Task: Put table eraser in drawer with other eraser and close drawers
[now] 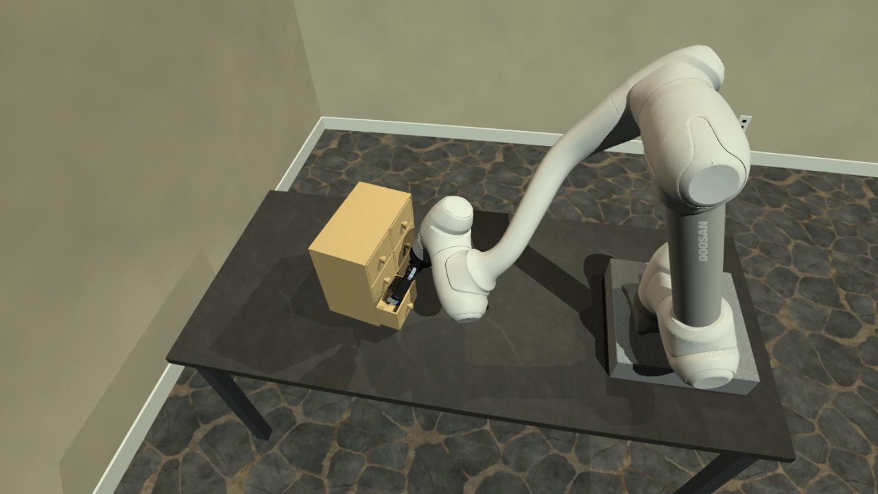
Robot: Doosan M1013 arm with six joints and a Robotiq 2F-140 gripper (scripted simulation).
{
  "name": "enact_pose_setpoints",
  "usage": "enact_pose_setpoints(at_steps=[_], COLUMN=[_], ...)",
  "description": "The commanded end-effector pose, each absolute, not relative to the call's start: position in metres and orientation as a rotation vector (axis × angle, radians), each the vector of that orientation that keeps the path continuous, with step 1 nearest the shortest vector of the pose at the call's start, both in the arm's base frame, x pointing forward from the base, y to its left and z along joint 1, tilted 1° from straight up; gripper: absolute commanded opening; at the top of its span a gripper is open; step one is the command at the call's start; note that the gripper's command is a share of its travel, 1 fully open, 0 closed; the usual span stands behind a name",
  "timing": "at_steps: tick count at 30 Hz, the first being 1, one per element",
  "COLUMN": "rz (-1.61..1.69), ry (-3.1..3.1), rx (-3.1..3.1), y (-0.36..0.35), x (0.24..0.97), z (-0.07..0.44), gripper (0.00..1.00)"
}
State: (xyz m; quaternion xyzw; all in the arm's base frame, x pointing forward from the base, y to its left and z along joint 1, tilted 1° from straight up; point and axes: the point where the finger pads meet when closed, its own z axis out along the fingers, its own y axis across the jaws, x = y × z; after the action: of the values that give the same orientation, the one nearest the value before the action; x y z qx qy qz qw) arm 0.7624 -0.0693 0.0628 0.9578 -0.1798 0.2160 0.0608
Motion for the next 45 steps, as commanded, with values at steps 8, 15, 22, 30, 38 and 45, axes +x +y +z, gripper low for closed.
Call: enact_pose_setpoints(at_steps=[8, 15, 22, 30, 38, 45], rz=[0.636, 0.464, 0.253, 0.002, -0.025, -0.025], ry=[-0.539, -0.556, -0.573, -0.591, -0.592, -0.592], rx=[2.906, 2.967, 3.026, 3.077, 3.081, 3.081], y=[-0.066, -0.056, -0.045, -0.031, -0.030, -0.030], x=[0.759, 0.735, 0.706, 0.673, 0.670, 0.670], z=[0.062, 0.089, 0.120, 0.157, 0.161, 0.161], gripper=[1.00, 1.00, 1.00, 1.00, 1.00, 1.00])
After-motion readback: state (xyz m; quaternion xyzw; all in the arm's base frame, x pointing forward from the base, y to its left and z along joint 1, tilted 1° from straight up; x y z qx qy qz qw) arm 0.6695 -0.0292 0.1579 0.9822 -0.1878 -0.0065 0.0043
